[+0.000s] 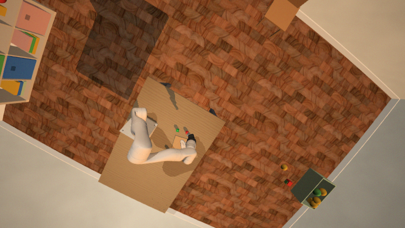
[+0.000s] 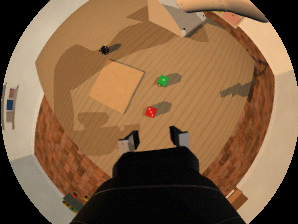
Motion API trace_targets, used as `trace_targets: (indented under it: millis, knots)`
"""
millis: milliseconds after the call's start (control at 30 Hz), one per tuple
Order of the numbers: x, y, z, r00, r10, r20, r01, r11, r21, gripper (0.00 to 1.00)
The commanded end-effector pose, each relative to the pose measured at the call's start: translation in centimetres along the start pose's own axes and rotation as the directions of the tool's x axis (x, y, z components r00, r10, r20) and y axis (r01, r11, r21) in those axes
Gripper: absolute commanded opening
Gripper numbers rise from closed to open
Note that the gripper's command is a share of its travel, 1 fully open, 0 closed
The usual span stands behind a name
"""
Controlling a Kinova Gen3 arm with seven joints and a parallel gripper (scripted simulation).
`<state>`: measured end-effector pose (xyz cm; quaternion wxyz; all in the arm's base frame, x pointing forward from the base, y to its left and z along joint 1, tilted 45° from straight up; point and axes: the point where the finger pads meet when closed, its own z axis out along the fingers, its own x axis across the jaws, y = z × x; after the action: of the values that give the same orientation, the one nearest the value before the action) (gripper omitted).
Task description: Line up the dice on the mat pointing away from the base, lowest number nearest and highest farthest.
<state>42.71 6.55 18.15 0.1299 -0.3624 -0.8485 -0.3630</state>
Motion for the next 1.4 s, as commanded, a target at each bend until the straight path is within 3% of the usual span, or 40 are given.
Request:
trace_targets:
  millis: [0,333,500,567,667,733,1367]
  knots:
    - [-0.2,0.0,-0.3,1.0,0.003,0.007,-0.003,1.0,-0.003,1.0]
    - [-0.1,-0.8,-0.3,0.999,0.033,0.007,-0.033,0.999,-0.002,1.0]
    - [1.8,-7.1,0.0,0.953,0.303,0.007,-0.303,0.953,-0.001,1.0]
    - [1.8,-7.1,0.0,0.953,0.303,0.007,-0.303,0.953,-0.001,1.0]
    - [3.4,-10.8,0.3,0.884,0.467,0.005,-0.467,0.884,-0.005,1.0]
    - [4.0,-11.9,0.4,0.855,0.518,0.005,-0.518,0.855,-0.007,1.0]
    - [4.2,-12.1,0.4,0.849,0.528,0.004,-0.528,0.849,-0.008,1.0]
